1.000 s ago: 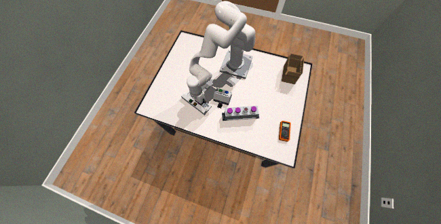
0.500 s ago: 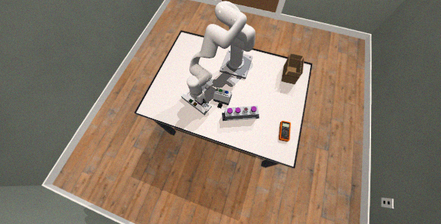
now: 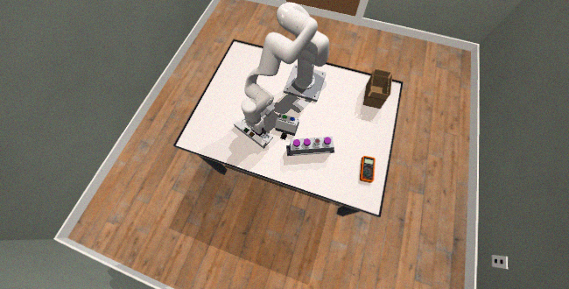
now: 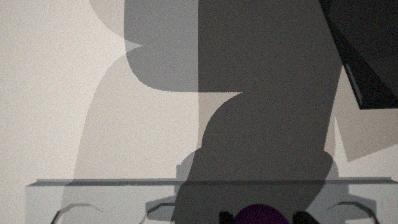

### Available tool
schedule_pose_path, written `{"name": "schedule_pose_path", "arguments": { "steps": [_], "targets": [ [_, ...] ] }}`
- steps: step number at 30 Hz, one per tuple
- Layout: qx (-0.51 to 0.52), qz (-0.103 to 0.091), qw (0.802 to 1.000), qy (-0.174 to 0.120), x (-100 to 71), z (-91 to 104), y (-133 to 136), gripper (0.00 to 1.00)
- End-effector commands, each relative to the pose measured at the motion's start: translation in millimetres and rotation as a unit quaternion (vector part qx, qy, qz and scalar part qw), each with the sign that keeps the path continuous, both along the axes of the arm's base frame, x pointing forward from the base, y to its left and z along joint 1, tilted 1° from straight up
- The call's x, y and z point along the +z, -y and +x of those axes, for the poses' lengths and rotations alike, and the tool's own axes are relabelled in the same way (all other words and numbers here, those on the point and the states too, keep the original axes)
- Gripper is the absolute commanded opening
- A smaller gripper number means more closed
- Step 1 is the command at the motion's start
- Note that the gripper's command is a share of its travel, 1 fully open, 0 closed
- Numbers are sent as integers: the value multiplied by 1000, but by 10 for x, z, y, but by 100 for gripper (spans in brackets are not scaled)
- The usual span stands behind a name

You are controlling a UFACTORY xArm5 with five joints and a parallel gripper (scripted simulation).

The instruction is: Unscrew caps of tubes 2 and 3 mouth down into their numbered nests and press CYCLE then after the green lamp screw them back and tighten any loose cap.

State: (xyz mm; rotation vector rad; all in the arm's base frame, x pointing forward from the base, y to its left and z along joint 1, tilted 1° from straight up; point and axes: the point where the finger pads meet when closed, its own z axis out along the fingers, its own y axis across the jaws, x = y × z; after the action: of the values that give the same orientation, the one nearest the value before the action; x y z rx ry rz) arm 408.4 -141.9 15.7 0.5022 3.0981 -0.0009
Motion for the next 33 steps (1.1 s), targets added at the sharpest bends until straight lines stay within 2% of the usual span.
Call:
{"name": "schedule_pose_path", "arguments": {
  "steps": [1, 9, 10, 24, 33],
  "targets": [
    [0, -5, 1000, 1, -14, 16, 6, 0],
    [0, -5, 1000, 1, -14, 16, 6, 0],
    [0, -5, 1000, 1, -14, 16, 6, 46],
    [0, -5, 1000, 1, -14, 16, 6, 46],
    [0, -5, 1000, 1, 437, 15, 1, 46]
  ]
}}
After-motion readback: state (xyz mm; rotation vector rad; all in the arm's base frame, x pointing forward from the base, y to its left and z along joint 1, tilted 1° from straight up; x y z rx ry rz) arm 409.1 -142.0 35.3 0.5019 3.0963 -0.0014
